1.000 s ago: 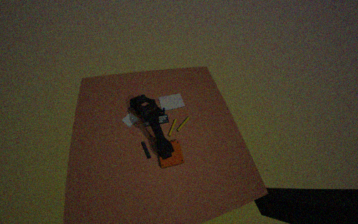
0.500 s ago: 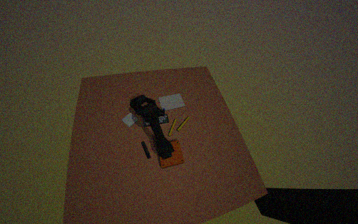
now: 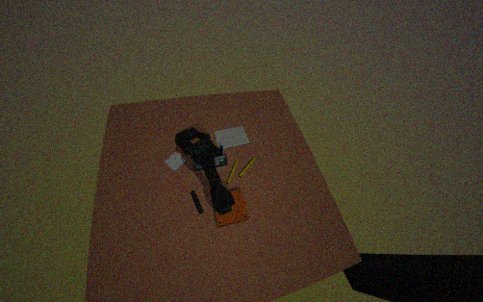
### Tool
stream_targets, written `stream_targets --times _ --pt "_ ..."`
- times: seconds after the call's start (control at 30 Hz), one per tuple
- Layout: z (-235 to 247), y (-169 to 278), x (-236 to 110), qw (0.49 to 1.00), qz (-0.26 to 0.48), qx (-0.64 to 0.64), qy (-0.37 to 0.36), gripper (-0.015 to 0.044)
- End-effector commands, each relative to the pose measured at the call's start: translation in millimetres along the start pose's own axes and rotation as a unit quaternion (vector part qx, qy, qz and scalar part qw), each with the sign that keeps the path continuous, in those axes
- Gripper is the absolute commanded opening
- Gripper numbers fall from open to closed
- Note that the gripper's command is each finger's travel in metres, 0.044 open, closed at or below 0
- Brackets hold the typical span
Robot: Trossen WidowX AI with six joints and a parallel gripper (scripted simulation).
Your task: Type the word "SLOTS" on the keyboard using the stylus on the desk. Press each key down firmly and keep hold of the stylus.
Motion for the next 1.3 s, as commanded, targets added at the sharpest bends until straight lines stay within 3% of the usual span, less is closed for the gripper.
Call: stream_targets --times 0.0,0.27,0.67,0.83,1.27 --pt "0.0 14.8 -8.8 1.000 0.000 0.001 0.002 0.0081" --pt "2.0 22.5 -16.9 1.000 -0.002 0.000 0.012 0.0078" --pt "33.6 8.2 -61.9 0.981 0.006 -0.097 0.167 0.0000" --pt "47.2 3.8 -75.5 0.966 0.014 -0.130 0.221 0.0000" --pt "47.0 -7.0 -70.1 0.966 0.015 -0.132 0.223 0.0000"
Point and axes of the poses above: the point midway between the two fingers, 35 mm back from their tips, its own x axis out along the fingers, its own z axis across the jaws, y = z × x, the point moved 8 cm from there along -x, back along the fingers, and after that the axes turned 4 degrees about -x, right-handed, at the moved point
